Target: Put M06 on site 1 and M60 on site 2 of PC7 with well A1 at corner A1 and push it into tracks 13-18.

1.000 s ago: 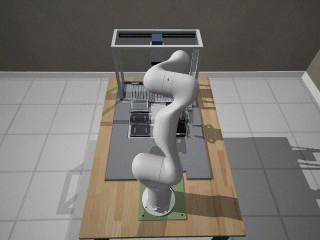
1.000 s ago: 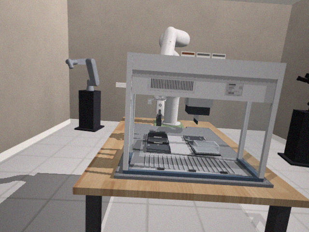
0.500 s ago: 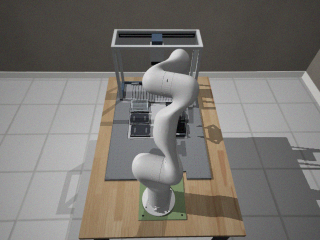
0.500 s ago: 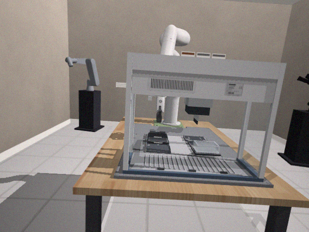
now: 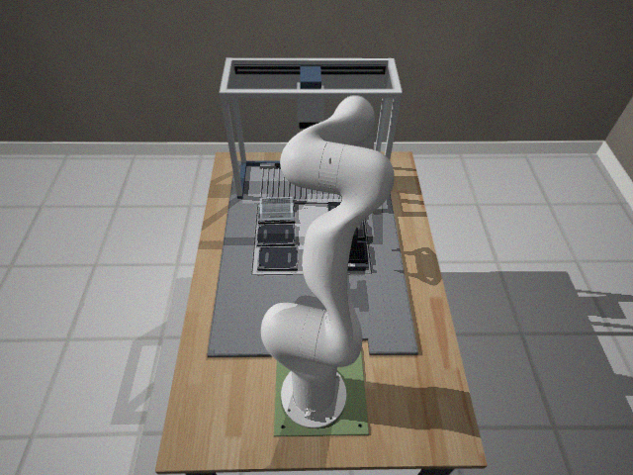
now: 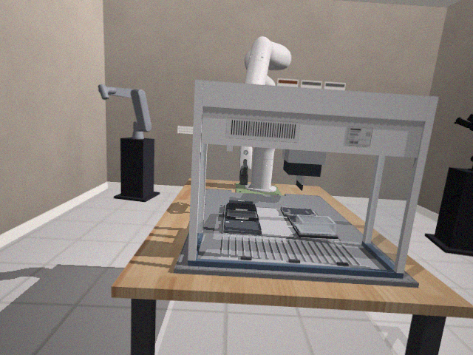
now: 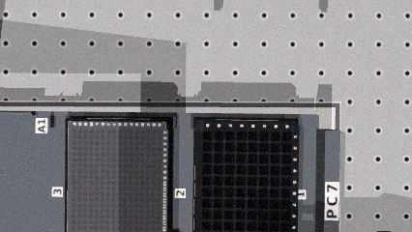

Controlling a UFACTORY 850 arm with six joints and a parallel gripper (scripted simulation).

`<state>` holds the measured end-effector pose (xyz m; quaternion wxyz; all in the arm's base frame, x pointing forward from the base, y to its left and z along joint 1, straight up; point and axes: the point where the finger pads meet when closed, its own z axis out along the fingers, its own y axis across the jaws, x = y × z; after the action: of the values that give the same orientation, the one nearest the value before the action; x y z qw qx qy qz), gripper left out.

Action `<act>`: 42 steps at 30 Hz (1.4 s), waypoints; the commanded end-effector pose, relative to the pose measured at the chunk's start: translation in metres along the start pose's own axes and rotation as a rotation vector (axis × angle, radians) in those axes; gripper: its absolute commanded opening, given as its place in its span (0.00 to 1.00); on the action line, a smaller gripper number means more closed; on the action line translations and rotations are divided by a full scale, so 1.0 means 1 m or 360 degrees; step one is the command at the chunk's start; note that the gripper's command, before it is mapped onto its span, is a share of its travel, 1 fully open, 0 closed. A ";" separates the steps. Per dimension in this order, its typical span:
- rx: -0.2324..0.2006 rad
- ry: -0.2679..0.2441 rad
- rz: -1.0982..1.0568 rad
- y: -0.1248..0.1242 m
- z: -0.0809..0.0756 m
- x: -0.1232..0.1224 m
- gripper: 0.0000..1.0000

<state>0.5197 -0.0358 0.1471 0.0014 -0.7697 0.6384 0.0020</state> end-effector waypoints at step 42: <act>0.0005 0.0000 -0.0013 -0.100 0.010 -0.097 1.00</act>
<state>0.5984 0.0774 0.1367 0.0015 -0.7721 0.6355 0.0019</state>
